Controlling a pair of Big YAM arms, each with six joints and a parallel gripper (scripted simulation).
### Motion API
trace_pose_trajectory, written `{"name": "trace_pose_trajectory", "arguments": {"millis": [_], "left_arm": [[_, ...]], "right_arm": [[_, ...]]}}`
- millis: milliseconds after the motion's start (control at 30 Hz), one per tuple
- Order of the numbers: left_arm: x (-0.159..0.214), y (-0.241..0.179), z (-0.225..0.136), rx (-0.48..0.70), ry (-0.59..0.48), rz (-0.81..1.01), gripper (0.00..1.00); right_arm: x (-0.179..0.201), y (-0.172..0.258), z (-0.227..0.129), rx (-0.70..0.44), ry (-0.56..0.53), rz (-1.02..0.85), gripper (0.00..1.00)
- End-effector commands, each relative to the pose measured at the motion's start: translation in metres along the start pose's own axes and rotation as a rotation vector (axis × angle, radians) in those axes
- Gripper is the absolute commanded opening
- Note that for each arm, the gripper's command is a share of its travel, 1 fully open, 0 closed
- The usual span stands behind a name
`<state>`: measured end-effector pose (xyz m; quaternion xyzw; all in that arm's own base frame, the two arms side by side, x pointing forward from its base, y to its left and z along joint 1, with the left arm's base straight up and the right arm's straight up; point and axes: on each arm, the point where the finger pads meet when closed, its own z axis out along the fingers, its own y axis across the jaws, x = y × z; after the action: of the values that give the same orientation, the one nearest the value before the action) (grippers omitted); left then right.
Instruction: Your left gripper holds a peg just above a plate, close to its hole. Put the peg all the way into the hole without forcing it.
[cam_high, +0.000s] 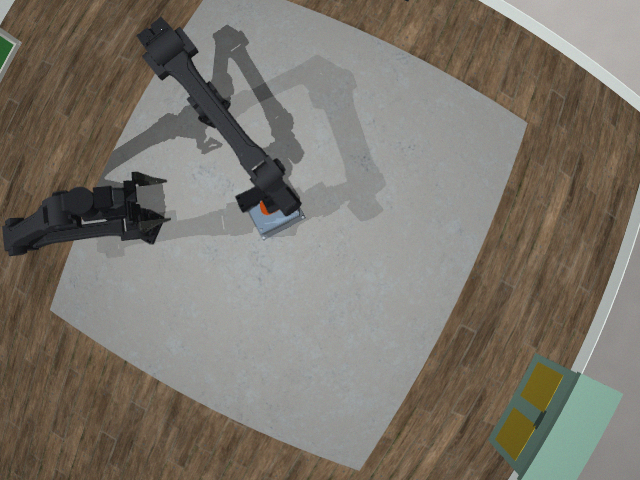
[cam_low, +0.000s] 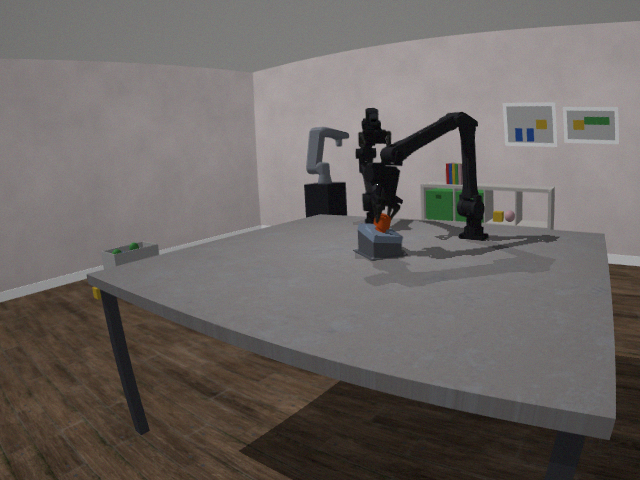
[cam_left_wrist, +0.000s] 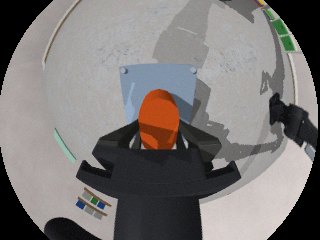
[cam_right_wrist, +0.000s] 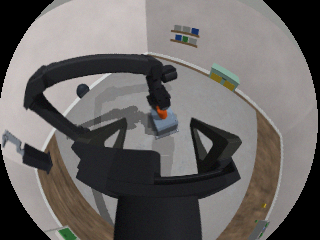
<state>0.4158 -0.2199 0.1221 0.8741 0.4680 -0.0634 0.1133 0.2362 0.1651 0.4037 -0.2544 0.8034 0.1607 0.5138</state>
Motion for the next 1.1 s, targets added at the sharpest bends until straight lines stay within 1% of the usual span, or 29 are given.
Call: {"name": "trace_pose_trajectory", "arguments": {"millis": [0,33,300,333,367,400,567,600,633,667,700,767,800,933,967,1067], "left_arm": [[-0.003,0.006,0.018,0.007,-0.003,-0.010,0.40],[-0.003,-0.003,0.026,0.027,-0.006,-0.015,0.40],[-0.004,-0.006,0.030,0.043,-0.006,-0.016,0.40],[0.000,0.008,0.009,-0.005,0.002,-0.004,0.40],[0.001,0.015,-0.005,-0.017,0.004,0.001,0.40],[0.006,0.014,-0.011,-0.019,0.005,0.000,0.40],[0.006,0.014,-0.011,-0.019,0.004,0.000,0.40],[0.006,0.014,-0.011,-0.019,0.004,0.000,0.51],[0.006,0.014,-0.011,-0.019,0.004,0.000,0.57],[0.007,0.014,-0.013,-0.024,0.005,0.000,0.68],[0.007,0.004,-0.008,-0.007,0.002,-0.004,0.70],[0.007,0.004,-0.008,-0.007,0.002,-0.004,0.70],[0.005,0.005,-0.021,-0.033,0.007,0.002,0.70],[0.005,0.005,-0.036,-0.063,0.011,0.010,0.70],[0.004,0.015,-0.049,-0.090,0.016,0.017,0.70],[0.004,0.015,-0.063,-0.091,0.017,0.017,0.70]], "right_arm": [[-0.011,0.000,-0.004,0.001,-0.016,0.004,1.00],[-0.011,0.000,-0.004,0.001,-0.016,0.004,1.00],[-0.011,0.000,-0.004,0.001,-0.016,0.004,1.00],[-0.011,0.000,-0.004,0.001,-0.016,0.004,1.00],[-0.011,0.000,-0.004,0.001,-0.016,0.004,1.00],[-0.011,0.000,-0.004,0.001,-0.016,0.004,1.00],[-0.011,0.000,-0.004,0.001,-0.016,0.004,1.00],[-0.011,0.000,-0.004,0.001,-0.016,0.004,1.00],[-0.011,0.000,-0.004,0.001,-0.016,0.004,1.00],[-0.011,0.000,-0.004,0.001,-0.016,0.004,1.00],[-0.011,0.000,-0.004,0.001,-0.016,0.004,1.00],[-0.011,0.000,-0.004,0.001,-0.016,0.004,1.00],[-0.011,0.000,-0.004,0.001,-0.016,0.004,1.00],[-0.011,0.000,-0.004,0.001,-0.016,0.004,1.00],[-0.011,0.000,-0.004,0.001,-0.016,0.004,1.00],[-0.011,0.000,-0.004,0.001,-0.016,0.004,1.00]]}}
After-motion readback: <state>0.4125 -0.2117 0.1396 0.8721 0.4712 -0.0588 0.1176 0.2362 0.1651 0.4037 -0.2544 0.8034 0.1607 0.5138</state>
